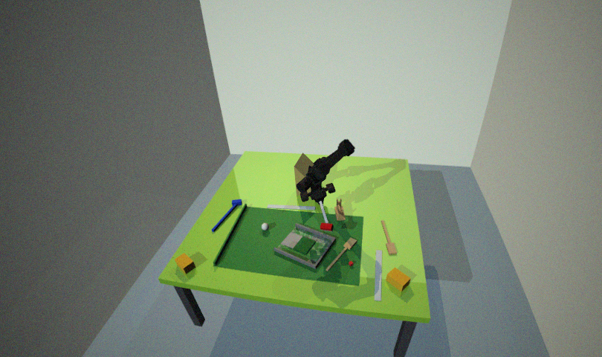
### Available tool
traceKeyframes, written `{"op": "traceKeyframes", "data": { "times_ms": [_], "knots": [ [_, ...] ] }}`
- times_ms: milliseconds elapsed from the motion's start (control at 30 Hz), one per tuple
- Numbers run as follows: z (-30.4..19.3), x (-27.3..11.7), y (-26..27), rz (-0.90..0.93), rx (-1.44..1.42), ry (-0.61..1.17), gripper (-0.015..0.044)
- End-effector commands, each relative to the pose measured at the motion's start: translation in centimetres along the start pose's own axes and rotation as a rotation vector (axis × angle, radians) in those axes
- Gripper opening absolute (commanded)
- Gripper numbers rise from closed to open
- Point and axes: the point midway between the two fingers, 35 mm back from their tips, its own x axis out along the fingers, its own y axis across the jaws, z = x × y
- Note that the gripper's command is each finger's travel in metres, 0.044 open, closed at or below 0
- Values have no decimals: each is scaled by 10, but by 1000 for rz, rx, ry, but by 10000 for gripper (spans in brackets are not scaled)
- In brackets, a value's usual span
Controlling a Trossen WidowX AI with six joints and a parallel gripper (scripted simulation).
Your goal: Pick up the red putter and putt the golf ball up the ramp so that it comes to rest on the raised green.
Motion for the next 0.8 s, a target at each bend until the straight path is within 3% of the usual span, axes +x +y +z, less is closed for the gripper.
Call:
{"op": "traceKeyframes", "data": {
  "times_ms": [0,767],
  "knots": [
    [1,-12,-19,16,135,-44,0],
    [-33,-66,-124,235,961,-228,0]
  ]
}}
